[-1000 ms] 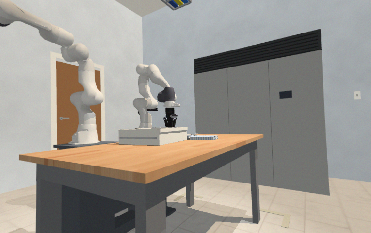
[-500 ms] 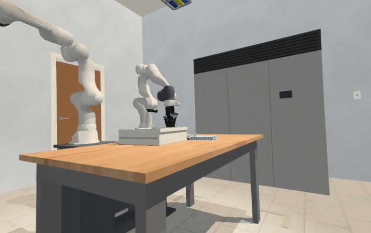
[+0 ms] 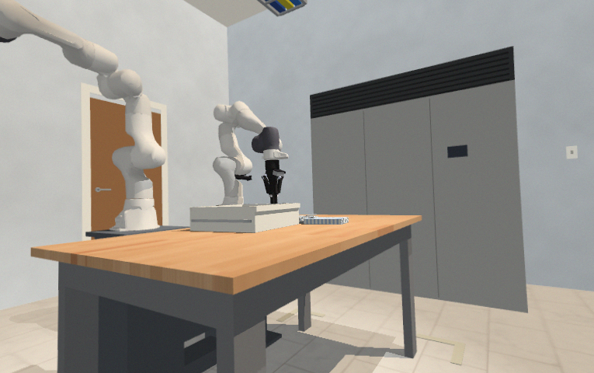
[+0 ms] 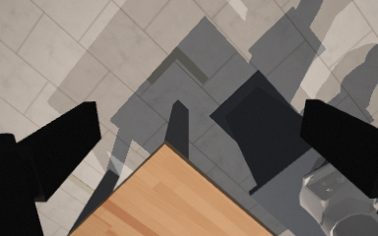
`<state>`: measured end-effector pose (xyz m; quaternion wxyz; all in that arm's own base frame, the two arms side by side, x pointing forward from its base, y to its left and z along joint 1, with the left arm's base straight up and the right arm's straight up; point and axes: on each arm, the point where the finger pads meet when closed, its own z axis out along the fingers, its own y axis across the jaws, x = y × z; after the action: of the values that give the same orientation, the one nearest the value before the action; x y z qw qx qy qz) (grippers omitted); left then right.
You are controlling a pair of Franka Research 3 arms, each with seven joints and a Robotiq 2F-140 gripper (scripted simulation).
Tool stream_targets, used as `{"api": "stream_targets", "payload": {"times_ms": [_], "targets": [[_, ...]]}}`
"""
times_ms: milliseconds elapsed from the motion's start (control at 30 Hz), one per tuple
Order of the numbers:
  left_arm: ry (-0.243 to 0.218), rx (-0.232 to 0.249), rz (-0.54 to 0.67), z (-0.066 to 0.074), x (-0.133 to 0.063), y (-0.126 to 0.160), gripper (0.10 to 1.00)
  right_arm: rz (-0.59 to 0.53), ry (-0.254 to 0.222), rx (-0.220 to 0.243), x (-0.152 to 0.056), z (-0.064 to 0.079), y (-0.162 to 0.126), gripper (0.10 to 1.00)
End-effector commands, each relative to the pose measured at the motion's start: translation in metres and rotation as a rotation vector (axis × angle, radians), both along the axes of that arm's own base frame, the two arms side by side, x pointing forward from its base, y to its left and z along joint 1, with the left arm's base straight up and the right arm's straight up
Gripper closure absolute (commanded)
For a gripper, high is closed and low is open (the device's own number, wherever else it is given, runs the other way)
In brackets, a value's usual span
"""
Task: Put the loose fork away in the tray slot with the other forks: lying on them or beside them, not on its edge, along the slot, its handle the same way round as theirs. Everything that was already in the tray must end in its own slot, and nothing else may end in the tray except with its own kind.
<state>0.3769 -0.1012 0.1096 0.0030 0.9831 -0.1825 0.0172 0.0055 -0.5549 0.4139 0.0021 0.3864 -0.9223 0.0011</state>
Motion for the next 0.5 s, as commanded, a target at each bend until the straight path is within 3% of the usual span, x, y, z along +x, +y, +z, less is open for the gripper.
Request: {"api": "stream_targets", "payload": {"times_ms": [0,467], "targets": [[0.033,0.012,0.001,0.006,-0.011,0.004,0.980,0.001,-0.003,0.004,-0.001,-0.001,0.000,0.098],[0.033,0.012,0.001,0.083,-0.011,0.004,0.980,0.001,-0.003,0.004,-0.001,-0.001,0.000,0.098]]}}
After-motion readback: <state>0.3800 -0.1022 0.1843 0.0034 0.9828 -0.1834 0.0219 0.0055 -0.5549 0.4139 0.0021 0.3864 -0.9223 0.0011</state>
